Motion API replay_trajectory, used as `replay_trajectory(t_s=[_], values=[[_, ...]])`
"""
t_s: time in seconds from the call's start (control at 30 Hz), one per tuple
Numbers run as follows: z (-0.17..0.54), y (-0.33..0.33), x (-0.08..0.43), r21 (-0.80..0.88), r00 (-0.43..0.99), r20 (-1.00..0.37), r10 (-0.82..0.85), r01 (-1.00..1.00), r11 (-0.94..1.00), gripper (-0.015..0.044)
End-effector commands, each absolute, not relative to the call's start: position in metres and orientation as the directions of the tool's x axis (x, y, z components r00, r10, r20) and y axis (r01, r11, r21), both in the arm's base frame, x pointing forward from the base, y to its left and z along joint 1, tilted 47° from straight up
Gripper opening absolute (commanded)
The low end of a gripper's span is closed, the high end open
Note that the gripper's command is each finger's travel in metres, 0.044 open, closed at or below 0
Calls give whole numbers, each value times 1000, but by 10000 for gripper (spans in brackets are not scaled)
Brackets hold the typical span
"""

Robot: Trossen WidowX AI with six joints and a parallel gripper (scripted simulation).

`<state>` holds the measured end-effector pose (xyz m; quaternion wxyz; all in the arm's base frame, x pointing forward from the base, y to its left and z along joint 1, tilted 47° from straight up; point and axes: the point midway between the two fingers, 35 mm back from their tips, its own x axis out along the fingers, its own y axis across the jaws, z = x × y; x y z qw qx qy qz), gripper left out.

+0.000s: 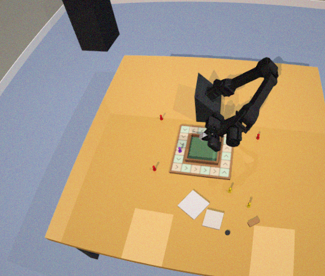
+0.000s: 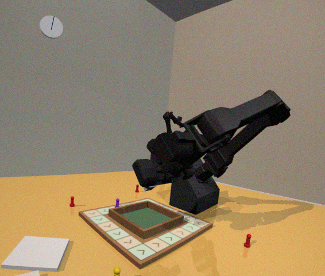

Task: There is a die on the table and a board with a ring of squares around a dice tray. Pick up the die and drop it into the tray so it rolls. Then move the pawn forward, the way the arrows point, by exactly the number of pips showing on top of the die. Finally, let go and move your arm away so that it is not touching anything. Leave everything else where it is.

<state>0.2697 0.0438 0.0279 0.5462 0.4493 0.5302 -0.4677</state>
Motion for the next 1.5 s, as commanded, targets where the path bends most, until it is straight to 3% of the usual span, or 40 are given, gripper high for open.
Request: replay_trajectory(t_s=[0.0,0.5,0.67,0.8,1.0,1.07,1.2,1.37,1.47], values=[[28,44,269,-6,0,-999,-35,987,159,52],[54,15,274,-13,-8,-1000,-28,987,158,440],[20,25,266,-87,-168,-902,397,973,213,440],[12,27,272,-10,-121,-704,699,987,161,440],[11,26,273,-5,-115,-693,712,988,155,440],[10,24,269,-41,-142,-748,649,985,168,440],[0,18,275,110,-140,-742,655,939,325,335],[-20,6,285,398,-134,-731,669,712,578,204],[-34,-1,290,539,-130,-725,677,504,674,200]])
